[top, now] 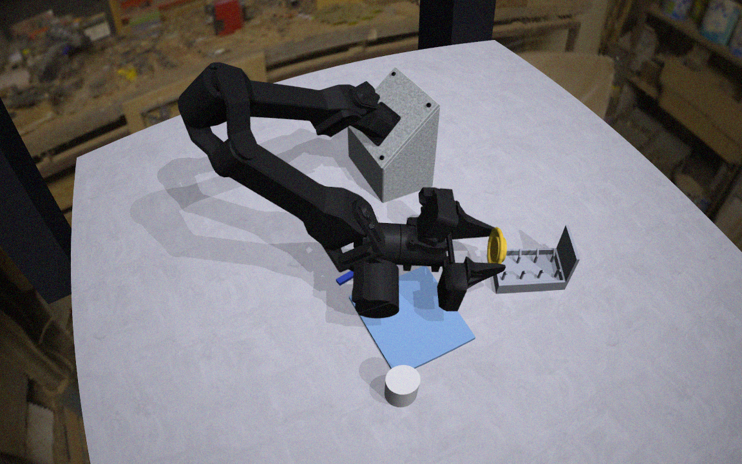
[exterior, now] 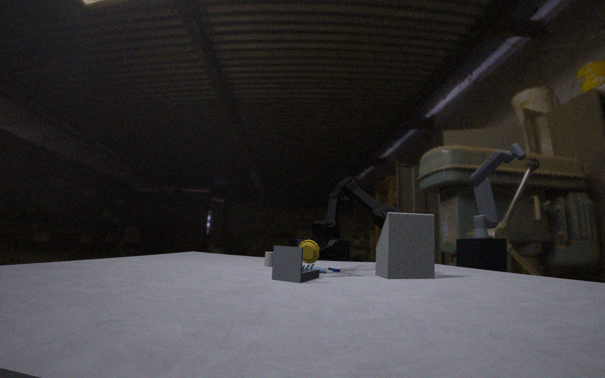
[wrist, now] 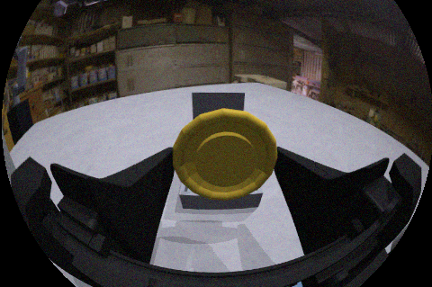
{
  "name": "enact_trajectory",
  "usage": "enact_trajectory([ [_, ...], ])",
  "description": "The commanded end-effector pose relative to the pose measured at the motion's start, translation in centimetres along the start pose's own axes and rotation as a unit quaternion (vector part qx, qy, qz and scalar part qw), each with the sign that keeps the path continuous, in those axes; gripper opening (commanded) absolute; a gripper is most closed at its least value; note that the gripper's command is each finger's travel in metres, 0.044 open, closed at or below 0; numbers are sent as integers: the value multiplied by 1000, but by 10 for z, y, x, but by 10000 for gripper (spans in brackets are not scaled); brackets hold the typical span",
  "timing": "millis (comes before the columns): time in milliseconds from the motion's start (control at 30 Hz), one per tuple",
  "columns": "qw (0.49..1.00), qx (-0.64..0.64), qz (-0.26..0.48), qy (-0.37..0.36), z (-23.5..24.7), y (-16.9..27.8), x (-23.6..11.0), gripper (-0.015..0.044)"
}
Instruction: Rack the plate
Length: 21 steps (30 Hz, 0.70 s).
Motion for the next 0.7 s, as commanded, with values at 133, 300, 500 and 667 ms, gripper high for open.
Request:
enact_trajectory([
  [133,1000,1,0,-1,1,-2,15,0],
  [300,1000,1,-1,-1,1,-3,18,0],
  [500,1000,-2,-2,0,1,-3,27,0],
  [667,1000,-3,-3,1,1,-4,34,0],
])
Point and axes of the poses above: the point midway between the two fingers, 35 mm back from their tips, its own x axis out along the fingers, its own z axis across the jaws, y = z × x, the point moved 10 cm from there along -x, back along the fingers, and after that the axes turned 8 degrees about x, right-handed, at the moved point
